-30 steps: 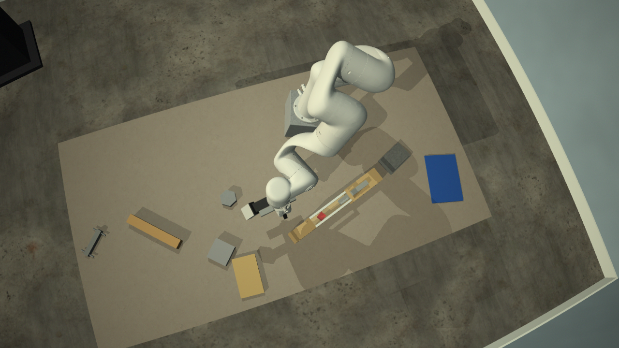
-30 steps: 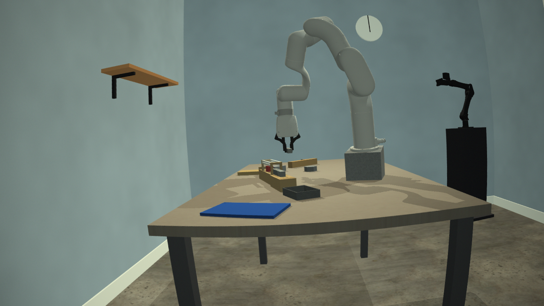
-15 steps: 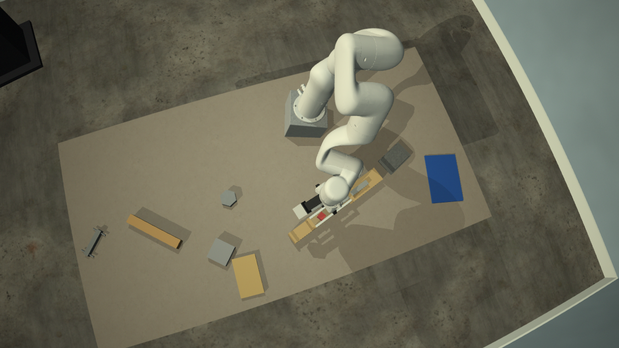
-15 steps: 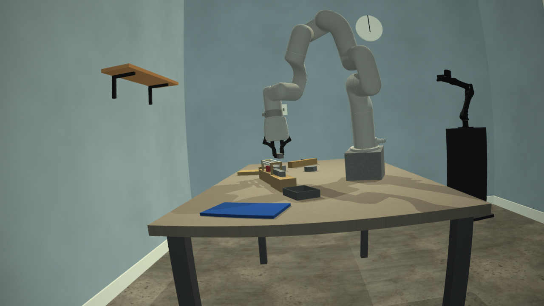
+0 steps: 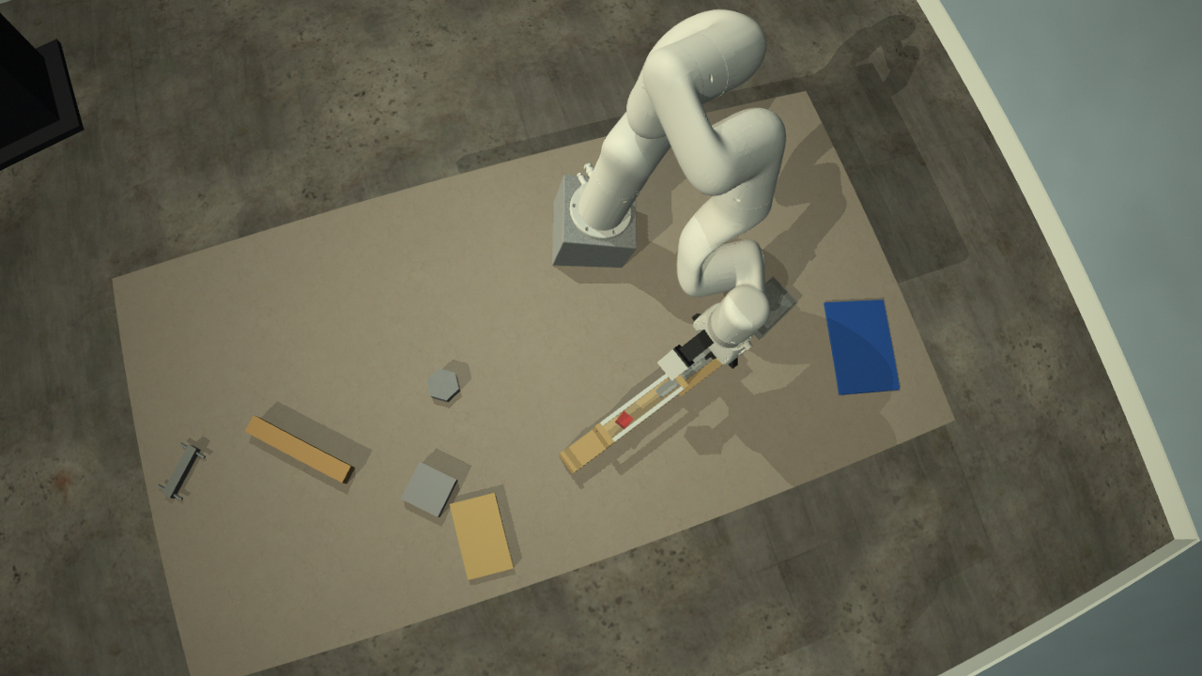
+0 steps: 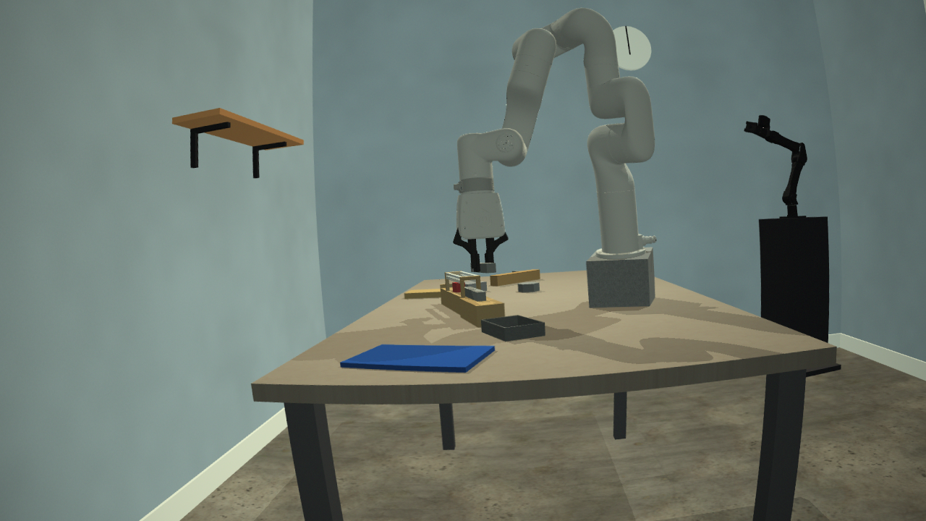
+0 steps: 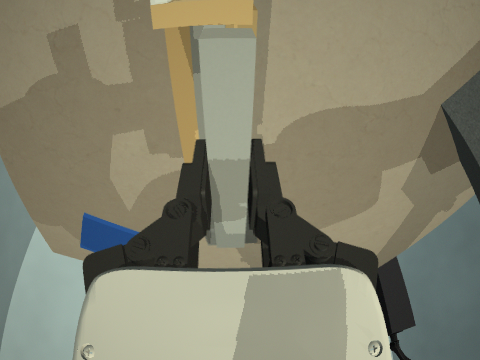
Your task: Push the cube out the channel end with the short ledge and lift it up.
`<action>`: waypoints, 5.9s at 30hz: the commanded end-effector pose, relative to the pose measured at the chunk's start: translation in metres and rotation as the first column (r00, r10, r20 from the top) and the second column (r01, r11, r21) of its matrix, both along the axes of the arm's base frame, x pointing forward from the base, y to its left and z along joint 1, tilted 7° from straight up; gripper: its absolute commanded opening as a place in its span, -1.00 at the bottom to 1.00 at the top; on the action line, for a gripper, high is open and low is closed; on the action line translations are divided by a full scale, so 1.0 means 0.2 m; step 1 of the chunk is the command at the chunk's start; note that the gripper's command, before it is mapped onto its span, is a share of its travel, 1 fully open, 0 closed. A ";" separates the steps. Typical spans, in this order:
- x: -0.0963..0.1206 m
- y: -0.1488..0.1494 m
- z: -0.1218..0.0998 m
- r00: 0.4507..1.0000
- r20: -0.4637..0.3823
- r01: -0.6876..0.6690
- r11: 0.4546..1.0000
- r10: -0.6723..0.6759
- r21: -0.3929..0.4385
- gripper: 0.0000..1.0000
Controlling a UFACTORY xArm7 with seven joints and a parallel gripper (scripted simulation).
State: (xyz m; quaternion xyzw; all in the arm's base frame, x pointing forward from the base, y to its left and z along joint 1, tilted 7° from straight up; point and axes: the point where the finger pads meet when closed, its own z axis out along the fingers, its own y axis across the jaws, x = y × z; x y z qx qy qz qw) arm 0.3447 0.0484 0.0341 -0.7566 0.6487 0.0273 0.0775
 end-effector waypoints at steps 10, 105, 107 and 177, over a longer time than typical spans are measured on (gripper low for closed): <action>-0.01 0.54 -0.09 1.000 0.001 0.012 0.999 -0.012 -0.039 -1.00; 0.08 0.09 -0.28 1.000 0.001 0.012 0.999 -0.012 -0.039 -1.00; 0.08 0.08 -0.28 1.000 0.001 0.012 0.999 -0.012 -0.039 -1.00; 0.12 -0.19 -0.31 1.000 0.001 0.012 0.999 -0.012 -0.039 -0.24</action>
